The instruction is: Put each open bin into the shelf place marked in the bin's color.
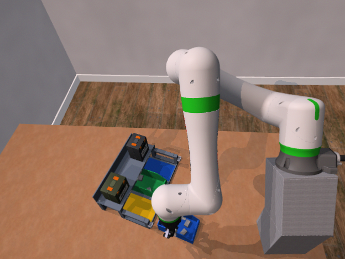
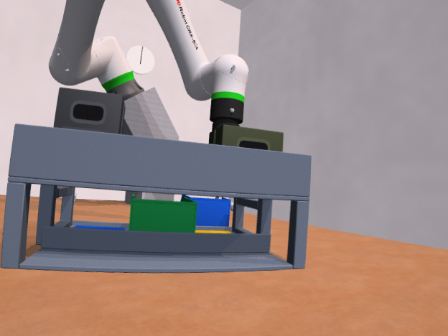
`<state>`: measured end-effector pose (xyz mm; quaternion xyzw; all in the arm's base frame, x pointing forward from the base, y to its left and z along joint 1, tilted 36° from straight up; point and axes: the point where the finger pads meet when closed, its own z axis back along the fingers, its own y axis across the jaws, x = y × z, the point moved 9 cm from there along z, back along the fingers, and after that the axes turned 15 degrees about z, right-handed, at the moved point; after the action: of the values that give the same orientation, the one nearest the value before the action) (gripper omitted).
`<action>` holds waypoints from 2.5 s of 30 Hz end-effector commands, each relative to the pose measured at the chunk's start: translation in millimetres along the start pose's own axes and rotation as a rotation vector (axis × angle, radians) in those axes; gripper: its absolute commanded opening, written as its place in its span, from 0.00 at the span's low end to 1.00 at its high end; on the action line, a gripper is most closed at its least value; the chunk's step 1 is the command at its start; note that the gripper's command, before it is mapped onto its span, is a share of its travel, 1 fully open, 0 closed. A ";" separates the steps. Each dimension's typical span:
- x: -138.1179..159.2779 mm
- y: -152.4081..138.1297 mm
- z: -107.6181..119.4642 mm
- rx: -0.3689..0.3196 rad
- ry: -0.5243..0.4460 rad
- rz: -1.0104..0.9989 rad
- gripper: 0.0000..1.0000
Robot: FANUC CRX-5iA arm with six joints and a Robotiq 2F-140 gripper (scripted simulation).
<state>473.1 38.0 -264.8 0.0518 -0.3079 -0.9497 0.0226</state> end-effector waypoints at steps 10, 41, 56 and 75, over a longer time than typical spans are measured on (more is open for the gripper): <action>0.0 -0.1 1.6 0.000 0.000 0.000 0.00; 0.0 -0.1 28.5 0.000 0.000 0.000 0.00; 0.0 -0.1 31.8 0.000 0.000 0.000 0.00; 0.2 0.6 31.8 0.000 0.000 0.000 0.00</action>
<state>469.4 56.1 -239.1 0.0517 -0.3079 -0.9497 0.0226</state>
